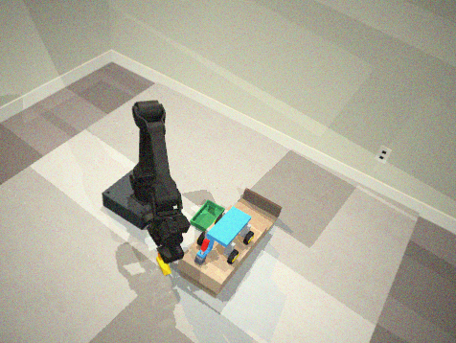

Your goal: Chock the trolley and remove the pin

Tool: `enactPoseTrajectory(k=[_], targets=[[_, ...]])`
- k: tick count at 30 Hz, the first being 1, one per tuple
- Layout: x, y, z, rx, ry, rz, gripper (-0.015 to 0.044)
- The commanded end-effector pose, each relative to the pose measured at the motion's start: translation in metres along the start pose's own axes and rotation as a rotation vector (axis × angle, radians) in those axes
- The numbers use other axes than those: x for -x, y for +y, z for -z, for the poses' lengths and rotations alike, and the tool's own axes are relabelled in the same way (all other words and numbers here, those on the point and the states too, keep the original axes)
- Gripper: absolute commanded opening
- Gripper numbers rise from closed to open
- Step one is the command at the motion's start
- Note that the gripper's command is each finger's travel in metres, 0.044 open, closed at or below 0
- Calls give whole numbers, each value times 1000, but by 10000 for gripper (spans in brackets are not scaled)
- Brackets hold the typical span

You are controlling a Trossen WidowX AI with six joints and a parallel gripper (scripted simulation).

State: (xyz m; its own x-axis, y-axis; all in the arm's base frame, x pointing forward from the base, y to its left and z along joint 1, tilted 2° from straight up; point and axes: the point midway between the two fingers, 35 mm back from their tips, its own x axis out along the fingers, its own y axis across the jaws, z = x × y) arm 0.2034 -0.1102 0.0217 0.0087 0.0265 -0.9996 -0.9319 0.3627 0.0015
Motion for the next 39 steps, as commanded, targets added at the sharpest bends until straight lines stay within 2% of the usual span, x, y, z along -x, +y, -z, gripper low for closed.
enactPoseTrajectory(k=[1,16,21,28,39], targets=[[-4,0,1,3,4,-1,190],[-26,1,1,3,4,-2,190],[-23,0,0,2,0,0,59],[-22,0,0,2,0,0,0],[20,3,-1,3,4,-1,0]])
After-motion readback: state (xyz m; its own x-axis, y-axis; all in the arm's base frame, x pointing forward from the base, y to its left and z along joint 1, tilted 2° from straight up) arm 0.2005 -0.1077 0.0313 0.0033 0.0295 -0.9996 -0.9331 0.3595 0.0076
